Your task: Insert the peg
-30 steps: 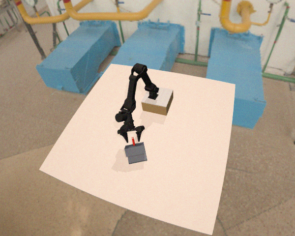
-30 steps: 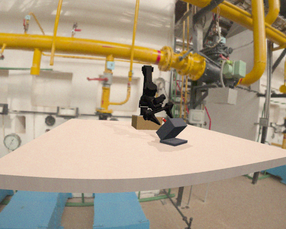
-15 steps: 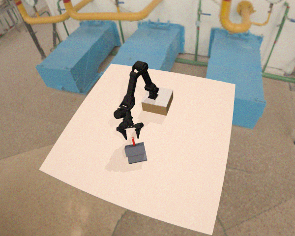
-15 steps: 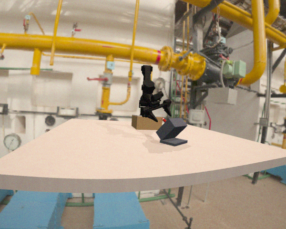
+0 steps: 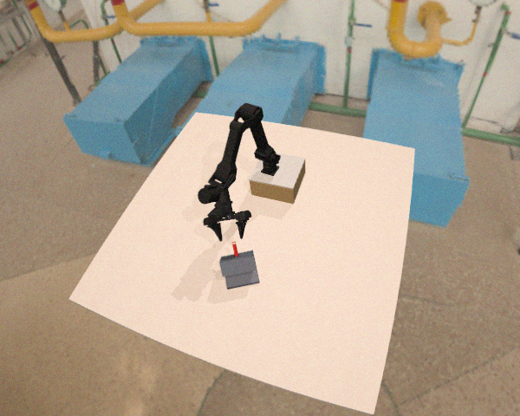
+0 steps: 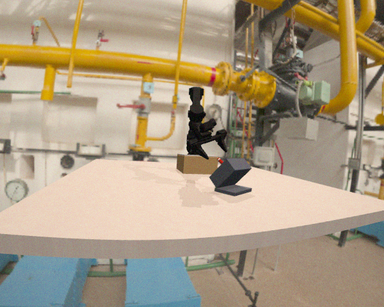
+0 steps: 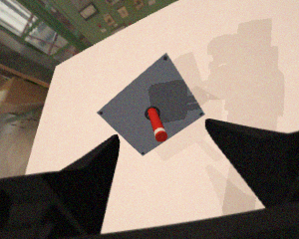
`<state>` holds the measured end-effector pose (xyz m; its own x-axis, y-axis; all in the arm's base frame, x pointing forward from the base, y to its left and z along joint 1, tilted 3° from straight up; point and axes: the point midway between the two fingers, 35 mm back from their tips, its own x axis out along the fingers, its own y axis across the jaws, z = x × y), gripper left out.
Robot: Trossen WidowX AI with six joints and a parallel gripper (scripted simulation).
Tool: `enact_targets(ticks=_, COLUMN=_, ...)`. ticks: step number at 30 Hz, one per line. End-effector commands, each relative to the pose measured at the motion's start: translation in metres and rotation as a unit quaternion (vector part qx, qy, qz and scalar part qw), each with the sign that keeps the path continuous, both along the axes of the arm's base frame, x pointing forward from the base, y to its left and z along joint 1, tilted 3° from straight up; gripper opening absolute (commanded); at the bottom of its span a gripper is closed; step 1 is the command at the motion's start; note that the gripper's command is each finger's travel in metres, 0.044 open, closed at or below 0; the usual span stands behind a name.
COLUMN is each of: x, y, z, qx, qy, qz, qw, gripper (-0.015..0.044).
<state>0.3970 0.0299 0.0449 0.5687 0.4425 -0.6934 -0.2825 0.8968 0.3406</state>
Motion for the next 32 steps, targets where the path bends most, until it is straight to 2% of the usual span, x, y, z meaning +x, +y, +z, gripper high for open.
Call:
enact_targets(ticks=1, x=-0.003, y=-0.002, z=0.006, qx=0.0, qy=-0.003, qz=0.003, qw=1.0, gripper=0.044)
enact_targets(ticks=32, x=-0.029, y=-0.026, z=0.035, qx=0.0, qy=0.0, qz=0.0, qw=1.0, gripper=0.044)
